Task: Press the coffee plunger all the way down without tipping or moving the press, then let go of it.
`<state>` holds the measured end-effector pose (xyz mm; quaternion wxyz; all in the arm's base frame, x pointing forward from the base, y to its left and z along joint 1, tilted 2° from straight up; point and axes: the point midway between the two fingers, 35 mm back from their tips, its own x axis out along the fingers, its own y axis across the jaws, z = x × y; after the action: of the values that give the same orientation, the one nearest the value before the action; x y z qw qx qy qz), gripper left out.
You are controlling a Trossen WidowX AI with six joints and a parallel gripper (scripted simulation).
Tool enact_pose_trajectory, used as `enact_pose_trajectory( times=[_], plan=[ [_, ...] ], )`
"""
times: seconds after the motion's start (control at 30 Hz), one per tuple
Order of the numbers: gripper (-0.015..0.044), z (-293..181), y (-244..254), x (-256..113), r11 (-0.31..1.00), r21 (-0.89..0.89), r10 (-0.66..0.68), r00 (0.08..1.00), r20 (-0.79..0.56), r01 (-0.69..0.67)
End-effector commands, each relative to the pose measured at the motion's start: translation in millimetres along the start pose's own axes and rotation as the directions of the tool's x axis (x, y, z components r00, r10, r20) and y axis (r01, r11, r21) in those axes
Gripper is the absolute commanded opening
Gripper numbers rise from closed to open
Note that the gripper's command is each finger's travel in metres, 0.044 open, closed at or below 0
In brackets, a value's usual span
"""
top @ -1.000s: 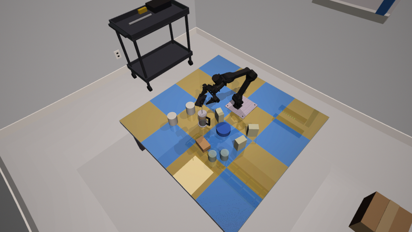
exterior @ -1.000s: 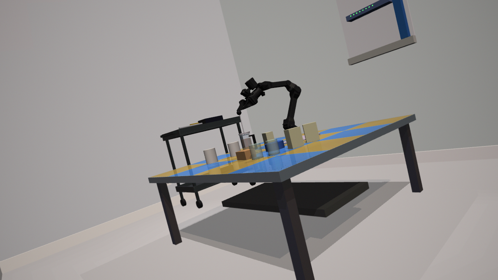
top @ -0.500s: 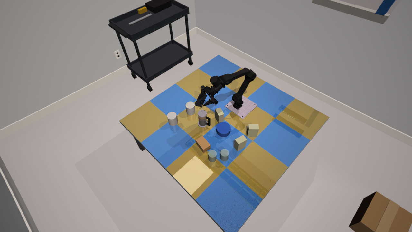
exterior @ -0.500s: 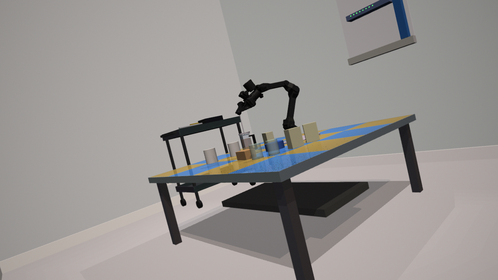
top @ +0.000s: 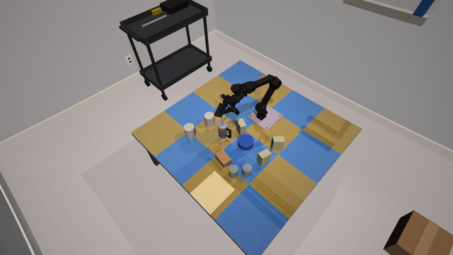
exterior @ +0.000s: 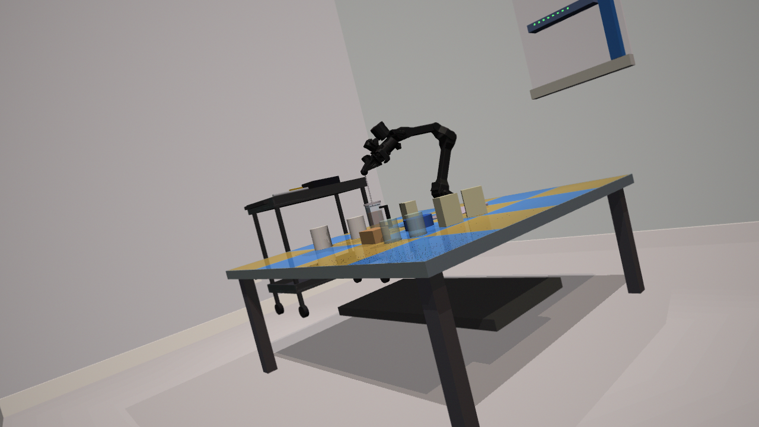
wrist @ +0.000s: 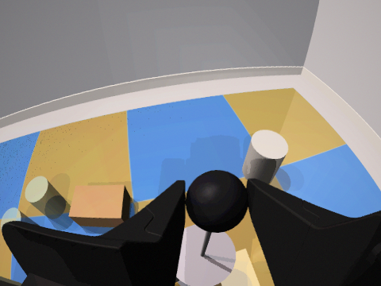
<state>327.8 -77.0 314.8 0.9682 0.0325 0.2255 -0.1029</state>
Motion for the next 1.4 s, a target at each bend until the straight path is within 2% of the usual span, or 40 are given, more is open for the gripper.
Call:
enact_pose_trajectory(
  times=[0.0, 1.37],
  plan=[
    [0.0131, 0, 0, 0, 1.000, -0.001, -0.002, 1.000, -0.001, 0.002],
    [0.0131, -48, 0, 39, 1.000, -0.001, -0.002, 1.000, 0.000, 0.002]
  ],
)
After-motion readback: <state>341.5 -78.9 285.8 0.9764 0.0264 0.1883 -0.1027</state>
